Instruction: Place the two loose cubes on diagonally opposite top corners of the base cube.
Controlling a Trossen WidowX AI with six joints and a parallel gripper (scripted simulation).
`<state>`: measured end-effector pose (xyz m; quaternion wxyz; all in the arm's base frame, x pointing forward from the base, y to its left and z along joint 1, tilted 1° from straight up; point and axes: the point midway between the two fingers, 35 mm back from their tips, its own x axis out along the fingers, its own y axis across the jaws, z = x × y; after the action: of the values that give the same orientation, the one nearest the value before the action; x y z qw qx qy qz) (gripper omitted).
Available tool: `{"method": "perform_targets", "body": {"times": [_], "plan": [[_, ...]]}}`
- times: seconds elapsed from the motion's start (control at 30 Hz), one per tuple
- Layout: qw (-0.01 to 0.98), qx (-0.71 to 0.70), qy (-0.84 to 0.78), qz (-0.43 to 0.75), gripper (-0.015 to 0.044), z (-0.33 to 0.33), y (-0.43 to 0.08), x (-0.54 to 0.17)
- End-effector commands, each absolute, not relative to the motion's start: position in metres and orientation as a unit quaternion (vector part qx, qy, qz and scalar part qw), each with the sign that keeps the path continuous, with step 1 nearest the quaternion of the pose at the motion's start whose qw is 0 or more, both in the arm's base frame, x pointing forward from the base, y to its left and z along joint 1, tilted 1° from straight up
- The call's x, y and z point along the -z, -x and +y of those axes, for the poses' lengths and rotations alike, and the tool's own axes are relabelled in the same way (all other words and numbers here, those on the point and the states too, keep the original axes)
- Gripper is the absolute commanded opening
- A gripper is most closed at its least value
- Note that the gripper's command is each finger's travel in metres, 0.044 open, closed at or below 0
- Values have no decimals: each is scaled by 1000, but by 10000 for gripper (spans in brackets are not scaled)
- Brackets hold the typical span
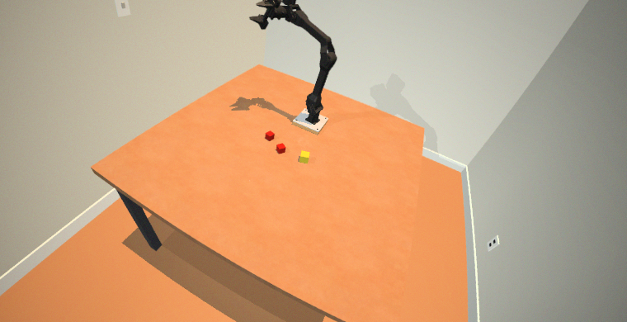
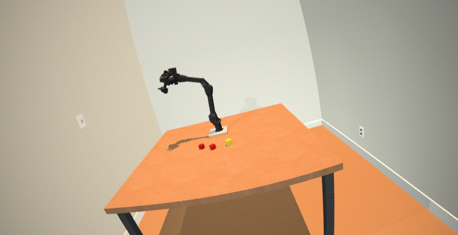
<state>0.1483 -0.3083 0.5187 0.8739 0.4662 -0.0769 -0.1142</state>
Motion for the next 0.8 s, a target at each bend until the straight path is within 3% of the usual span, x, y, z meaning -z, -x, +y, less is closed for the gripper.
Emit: {"method": "perform_targets", "body": {"times": [0.0,0.13,0.77], "plan": [[875,115,-465,-76,374,-309,-149,-518],[892,126,-430,-58,269,-316,-171,-498],[959,124,-154,204,265,-284,-291,-344]]}}
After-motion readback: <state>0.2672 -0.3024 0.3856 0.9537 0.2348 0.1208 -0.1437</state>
